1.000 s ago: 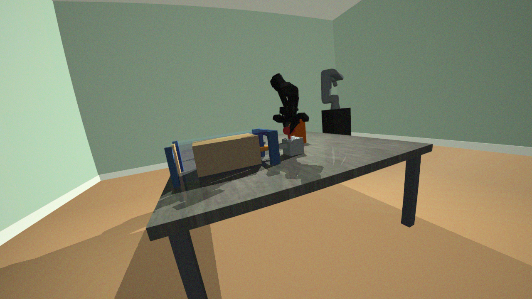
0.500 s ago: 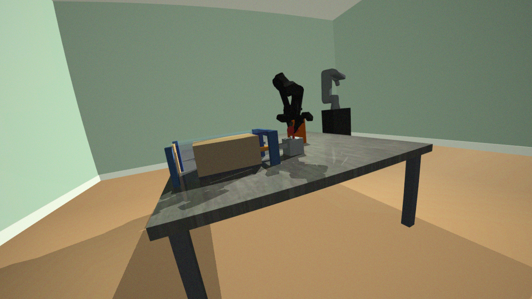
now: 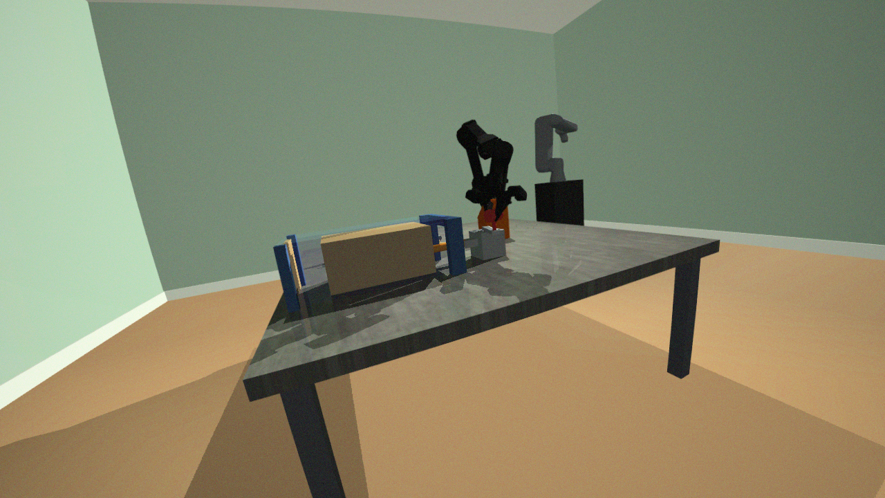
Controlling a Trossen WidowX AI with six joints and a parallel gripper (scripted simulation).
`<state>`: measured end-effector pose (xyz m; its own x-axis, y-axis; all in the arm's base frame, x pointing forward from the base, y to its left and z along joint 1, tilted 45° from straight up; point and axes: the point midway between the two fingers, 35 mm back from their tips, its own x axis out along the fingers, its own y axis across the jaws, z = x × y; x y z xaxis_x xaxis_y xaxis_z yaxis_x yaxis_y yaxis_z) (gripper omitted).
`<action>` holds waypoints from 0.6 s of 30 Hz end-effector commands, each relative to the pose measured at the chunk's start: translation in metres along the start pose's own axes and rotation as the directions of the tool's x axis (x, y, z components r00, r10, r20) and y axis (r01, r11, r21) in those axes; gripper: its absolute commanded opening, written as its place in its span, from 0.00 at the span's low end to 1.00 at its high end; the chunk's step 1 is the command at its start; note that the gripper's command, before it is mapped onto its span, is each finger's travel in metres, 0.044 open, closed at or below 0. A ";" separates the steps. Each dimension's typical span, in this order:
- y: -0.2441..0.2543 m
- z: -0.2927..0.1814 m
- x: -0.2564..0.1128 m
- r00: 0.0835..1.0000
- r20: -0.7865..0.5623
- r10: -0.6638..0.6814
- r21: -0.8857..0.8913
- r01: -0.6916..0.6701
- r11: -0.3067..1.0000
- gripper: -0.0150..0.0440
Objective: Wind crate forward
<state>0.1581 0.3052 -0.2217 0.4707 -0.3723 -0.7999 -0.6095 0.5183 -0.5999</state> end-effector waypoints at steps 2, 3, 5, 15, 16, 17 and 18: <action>0.011 -0.013 -0.003 1.000 -0.020 0.017 -0.018 -0.018 1.000 0.25; 0.012 -0.014 -0.004 1.000 -0.020 0.017 -0.018 -0.018 1.000 0.25; 0.013 -0.016 -0.005 1.000 -0.020 0.018 -0.018 -0.018 1.000 0.25; 0.019 -0.025 -0.009 1.000 -0.020 0.018 -0.019 -0.019 1.000 0.25; 0.020 -0.025 -0.009 1.000 -0.020 0.018 -0.019 -0.019 1.000 0.25; 0.020 -0.026 -0.010 1.000 -0.020 0.019 -0.019 -0.019 1.000 0.25; 0.021 -0.027 -0.010 1.000 -0.020 0.019 -0.019 -0.019 1.000 0.25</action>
<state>0.1412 0.3038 -0.2237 0.4731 -0.3698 -0.7996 -0.6047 0.5238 -0.6000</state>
